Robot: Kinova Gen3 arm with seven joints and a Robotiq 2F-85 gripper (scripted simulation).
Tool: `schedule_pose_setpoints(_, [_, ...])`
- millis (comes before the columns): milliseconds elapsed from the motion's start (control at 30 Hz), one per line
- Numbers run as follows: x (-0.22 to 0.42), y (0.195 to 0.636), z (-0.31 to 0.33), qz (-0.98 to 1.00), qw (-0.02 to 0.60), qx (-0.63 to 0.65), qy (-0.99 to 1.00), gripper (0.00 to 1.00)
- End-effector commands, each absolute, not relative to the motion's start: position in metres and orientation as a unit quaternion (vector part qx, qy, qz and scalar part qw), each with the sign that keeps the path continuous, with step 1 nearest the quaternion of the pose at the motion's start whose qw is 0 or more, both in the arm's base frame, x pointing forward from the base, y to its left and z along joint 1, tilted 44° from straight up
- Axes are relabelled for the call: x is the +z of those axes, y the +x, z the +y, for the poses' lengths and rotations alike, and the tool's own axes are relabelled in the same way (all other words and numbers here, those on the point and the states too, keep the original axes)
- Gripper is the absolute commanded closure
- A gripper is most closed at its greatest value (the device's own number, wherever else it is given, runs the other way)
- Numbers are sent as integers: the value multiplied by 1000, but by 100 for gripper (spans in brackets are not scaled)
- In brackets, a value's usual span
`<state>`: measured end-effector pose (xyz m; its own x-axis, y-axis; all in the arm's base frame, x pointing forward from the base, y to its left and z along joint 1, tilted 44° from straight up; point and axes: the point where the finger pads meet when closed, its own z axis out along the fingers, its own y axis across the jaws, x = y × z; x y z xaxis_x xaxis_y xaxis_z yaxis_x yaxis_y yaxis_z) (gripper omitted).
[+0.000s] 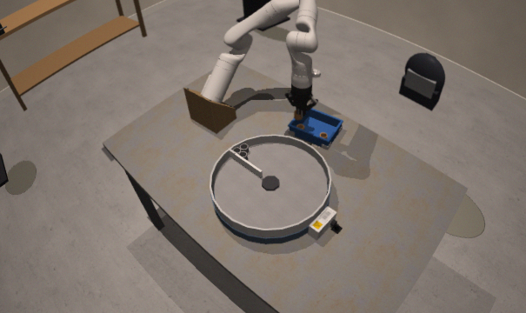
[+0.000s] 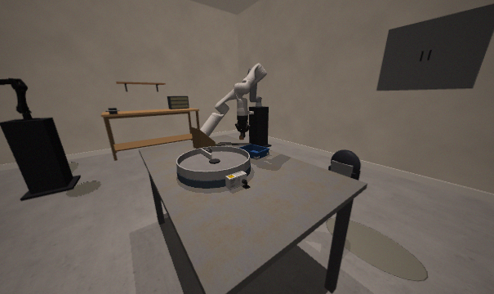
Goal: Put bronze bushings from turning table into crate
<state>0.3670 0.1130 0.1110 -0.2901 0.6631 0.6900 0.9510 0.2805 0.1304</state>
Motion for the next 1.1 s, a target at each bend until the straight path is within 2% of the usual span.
schedule_pose_setpoints(0, [116,369,116,-760,259,-275,-529,100])
schedule_pose_setpoints(233, [116,369,116,-760,259,-275,-529,100])
schedule_pose_setpoints(400, [151,377,153,-760,259,-275,-529,100])
schedule_pose_setpoints(1067, [134,375,170,-760,259,-275,-529,100])
